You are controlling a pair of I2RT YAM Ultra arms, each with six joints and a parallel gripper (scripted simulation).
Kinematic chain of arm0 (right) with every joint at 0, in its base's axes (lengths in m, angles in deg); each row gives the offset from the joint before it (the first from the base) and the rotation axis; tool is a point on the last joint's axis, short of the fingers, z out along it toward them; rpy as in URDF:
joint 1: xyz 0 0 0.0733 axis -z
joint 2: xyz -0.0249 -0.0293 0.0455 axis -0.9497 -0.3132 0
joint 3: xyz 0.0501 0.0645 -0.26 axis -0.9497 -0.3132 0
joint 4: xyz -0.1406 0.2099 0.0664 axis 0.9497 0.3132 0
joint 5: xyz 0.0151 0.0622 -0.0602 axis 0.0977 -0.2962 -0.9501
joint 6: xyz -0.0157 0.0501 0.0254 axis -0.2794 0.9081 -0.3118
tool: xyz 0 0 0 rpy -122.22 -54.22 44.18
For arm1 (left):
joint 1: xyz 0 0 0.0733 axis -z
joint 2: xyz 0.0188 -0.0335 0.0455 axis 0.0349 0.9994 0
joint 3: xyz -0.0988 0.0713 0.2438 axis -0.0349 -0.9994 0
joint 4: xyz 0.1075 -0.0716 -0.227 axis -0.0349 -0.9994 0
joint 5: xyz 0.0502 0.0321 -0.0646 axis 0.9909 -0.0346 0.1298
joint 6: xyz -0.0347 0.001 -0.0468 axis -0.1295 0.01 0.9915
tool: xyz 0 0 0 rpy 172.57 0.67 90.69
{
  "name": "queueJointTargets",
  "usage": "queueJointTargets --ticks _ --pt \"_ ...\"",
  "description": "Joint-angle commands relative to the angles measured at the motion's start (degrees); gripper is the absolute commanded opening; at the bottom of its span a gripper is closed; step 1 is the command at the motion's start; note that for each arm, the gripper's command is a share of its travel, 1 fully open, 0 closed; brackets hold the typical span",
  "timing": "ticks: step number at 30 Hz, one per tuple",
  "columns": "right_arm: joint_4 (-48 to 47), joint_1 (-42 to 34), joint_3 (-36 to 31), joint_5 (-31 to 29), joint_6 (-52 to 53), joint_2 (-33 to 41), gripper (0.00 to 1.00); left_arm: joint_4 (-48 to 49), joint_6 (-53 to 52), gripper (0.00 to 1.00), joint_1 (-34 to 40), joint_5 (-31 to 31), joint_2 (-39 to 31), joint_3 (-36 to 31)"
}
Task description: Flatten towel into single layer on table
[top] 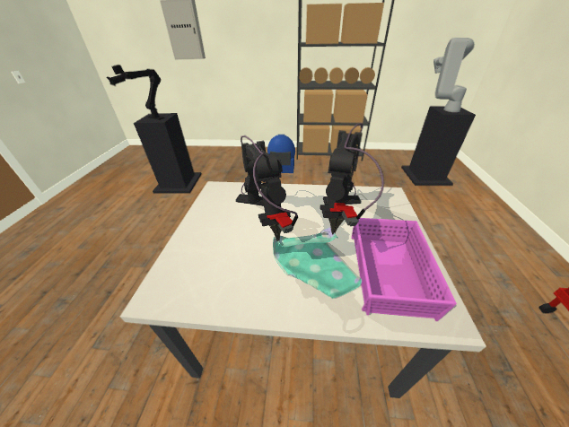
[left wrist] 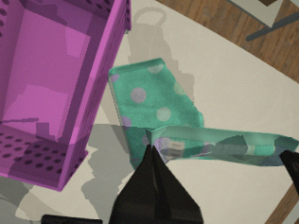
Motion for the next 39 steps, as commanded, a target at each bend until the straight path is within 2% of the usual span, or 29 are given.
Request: queueJointTargets --ticks 1,2,4,5,8,10,11,12,13,15,16,17,19,20,21,25,26,28,37,39 --pt "6.27 0.79 6.91 -0.14 -0.88 -0.33 0.00 -5.85 -2.11 0.00 0.71 0.86 -0.64 6.05" --pt "6.76 1.02 9.83 -0.26 -1.18 0.97 0.00 -8.33 -3.48 0.00 1.11 0.89 -1.33 10.21" --pt "8.32 0.98 12.60 -0.21 -1.22 -0.37 0.00 -10.09 -3.49 0.00 0.86 0.87 0.02 12.86" --pt "8.82 1.29 15.23 -0.32 -1.49 1.05 0.00 -10.89 -4.86 0.00 1.61 1.07 -0.98 16.53" --pt "9.56 1.31 16.67 -0.29 -1.51 0.36 0.00 -11.83 -4.88 0.00 1.61 1.05 -0.21 18.06" --pt "10.77 1.58 21.62 -0.31 -1.79 0.60 0.00 -15.37 -5.99 0.00 1.52 0.68 0.35 24.52" --pt "11.26 1.59 22.55 -0.27 -1.80 0.16 0.00 -16.13 -5.99 0.00 1.52 0.67 0.96 25.73" --pt "11.68 1.60 23.37 -0.26 -1.81 -0.24 0.00 -16.13 -6.02 0.00 1.53 0.67 1.00 25.86" --pt "10.44 1.82 24.31 -0.37 -2.02 1.83 0.00 -16.10 -7.37 0.00 2.04 1.00 -0.20 28.86" --pt "10.92 1.85 25.42 -0.34 -2.05 1.29 0.00 -16.13 -7.49 0.00 2.05 0.98 -0.07 29.23" --pt "9.82 2.01 25.43 -0.41 -2.20 5.60 0.00 -14.99 -8.96 0.00 3.12 1.81 -1.31 32.12" --pt "9.00 2.03 24.29 -0.49 -2.21 6.19 0.00 -14.41 -9.27 0.00 3.09 1.80 -3.78 31.22" --pt "8.92 2.08 24.41 -0.43 -2.24 6.18 0.00 -15.00 -9.37 0.00 3.16 1.77 -0.92 32.90" --pt "5.64 2.29 24.14 -0.49 -2.41 8.71 0.00 -13.48 -10.45 0.00 3.64 2.03 -2.72 34.06" --pt "5.99 2.34 23.56 -0.45 -2.44 7.67 0.00 -11.77 -10.78 0.00 3.65 2.04 -5.63 32.42" --pt "3.70 2.58 23.50 -0.42 -2.60 9.64 0.00 -9.94 -11.87 0.00 4.08 2.19 -7.45 33.14" --pt "2.39 2.64 22.13 -0.37 -2.58 10.12 0.00 -8.20 -12.45 0.00 2.93 2.02 -7.86 29.59" --pt "0.22 2.86 22.41 -0.40 -2.75 11.64 0.00 -5.69 -13.56 0.00 4.04 1.88 -9.59 29.74" --pt "-6.28 3.26 19.80 -0.66 -2.70 15.18 0.00 10.01 -16.97 0.00 3.56 -0.28 -19.71 14.74" --pt "-8.65 3.40 19.20 -0.71 -2.81 16.36 0.00 12.02 -18.18 0.00 3.31 -1.04 -20.56 14.92"
